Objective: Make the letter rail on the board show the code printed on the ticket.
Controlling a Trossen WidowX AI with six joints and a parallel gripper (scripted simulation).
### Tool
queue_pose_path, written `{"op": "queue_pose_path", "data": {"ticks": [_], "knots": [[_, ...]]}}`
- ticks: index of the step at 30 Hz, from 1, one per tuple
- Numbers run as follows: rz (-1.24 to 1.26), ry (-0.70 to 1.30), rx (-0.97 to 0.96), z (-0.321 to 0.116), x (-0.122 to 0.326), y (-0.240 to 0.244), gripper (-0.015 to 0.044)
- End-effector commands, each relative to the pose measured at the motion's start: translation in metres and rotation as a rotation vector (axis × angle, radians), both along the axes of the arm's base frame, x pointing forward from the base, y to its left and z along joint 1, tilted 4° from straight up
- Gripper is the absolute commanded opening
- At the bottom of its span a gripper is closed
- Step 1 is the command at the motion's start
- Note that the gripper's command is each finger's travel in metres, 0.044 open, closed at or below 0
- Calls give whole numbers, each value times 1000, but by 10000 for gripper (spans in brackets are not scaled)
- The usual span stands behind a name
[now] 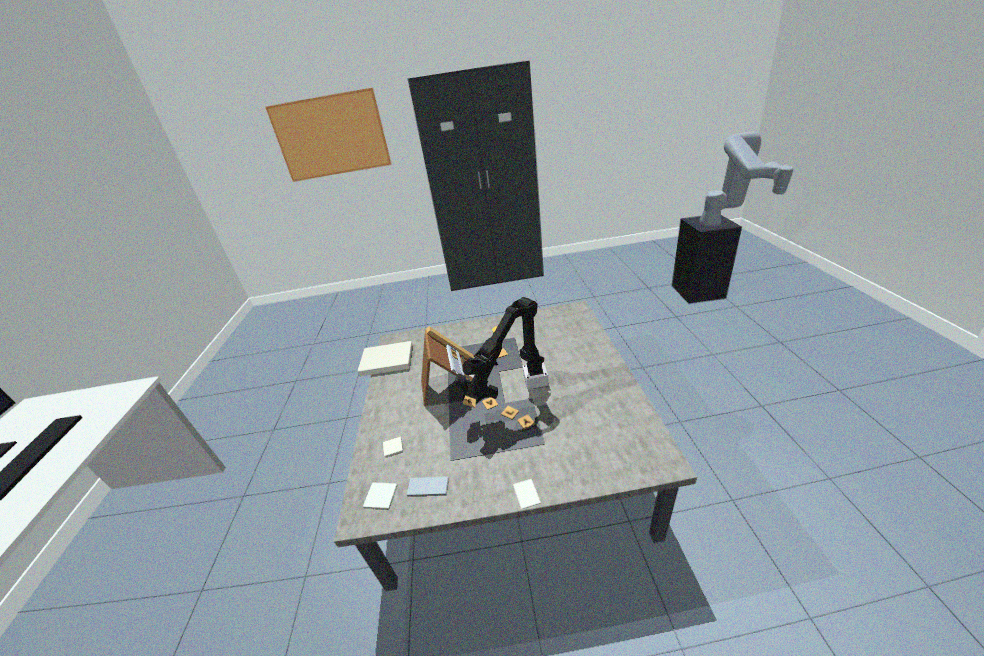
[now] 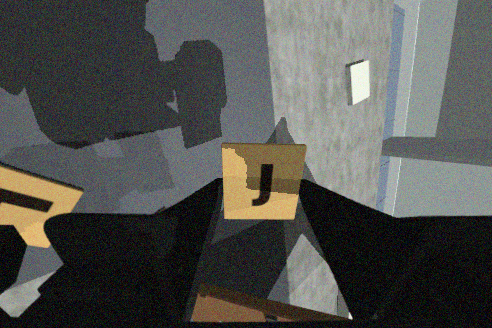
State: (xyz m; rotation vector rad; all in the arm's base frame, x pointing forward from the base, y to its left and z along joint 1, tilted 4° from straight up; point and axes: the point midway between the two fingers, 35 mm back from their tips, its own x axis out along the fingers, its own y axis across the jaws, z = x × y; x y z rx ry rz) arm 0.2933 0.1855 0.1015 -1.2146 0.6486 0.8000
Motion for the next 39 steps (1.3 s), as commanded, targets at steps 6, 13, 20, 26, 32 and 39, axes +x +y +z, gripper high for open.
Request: {"op": "queue_pose_path", "data": {"ticks": [6, 13, 20, 26, 32, 39], "knots": [[-239, -22, 181, 10, 4, -10, 0], [-417, -39, 339, 19, 7, -16, 0], [-588, -52, 508, 29, 9, -22, 0], [-727, -60, 660, 37, 11, -28, 0], [-859, -65, 819, 45, 13, -34, 0], [-953, -65, 942, 51, 13, -39, 0]]}}
